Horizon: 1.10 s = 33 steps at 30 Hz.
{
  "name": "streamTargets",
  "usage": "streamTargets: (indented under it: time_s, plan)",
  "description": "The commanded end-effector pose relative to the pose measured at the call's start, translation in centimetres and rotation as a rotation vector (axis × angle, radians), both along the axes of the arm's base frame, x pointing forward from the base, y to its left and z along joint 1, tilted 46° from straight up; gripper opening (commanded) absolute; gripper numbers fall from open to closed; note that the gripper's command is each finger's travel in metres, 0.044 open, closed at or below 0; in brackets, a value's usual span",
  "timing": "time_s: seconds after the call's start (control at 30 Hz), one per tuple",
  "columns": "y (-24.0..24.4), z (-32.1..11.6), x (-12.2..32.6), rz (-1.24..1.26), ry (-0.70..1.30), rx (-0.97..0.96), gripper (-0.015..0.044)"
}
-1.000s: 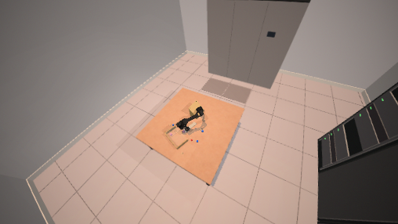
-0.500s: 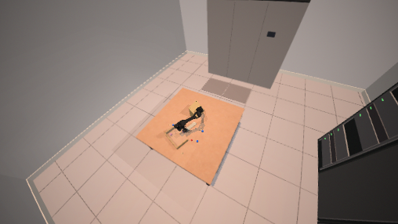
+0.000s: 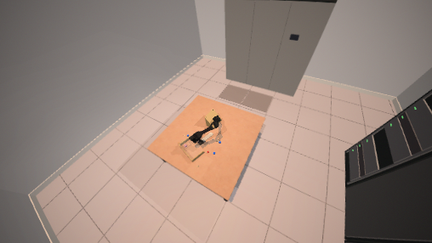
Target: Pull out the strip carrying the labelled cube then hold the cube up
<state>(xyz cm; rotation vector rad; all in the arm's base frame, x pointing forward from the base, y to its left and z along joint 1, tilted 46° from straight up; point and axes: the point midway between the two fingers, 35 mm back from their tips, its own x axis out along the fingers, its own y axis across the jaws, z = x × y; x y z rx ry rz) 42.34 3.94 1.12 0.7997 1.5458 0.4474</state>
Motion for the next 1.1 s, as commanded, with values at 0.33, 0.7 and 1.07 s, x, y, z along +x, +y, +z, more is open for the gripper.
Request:
streamTargets:
  time_s: [0.33, 0.7, 1.07]
  plan:
    - [1.8, -1.9, -0.3, -0.002, 0.016, 0.009, 0.0250]
    - [1.9, -1.8, -0.2, 0.002, 0.005, 0.003, 0.0198]
    - [1.9, -1.8, -0.2, 0.002, 0.005, 0.003, 0.0046]
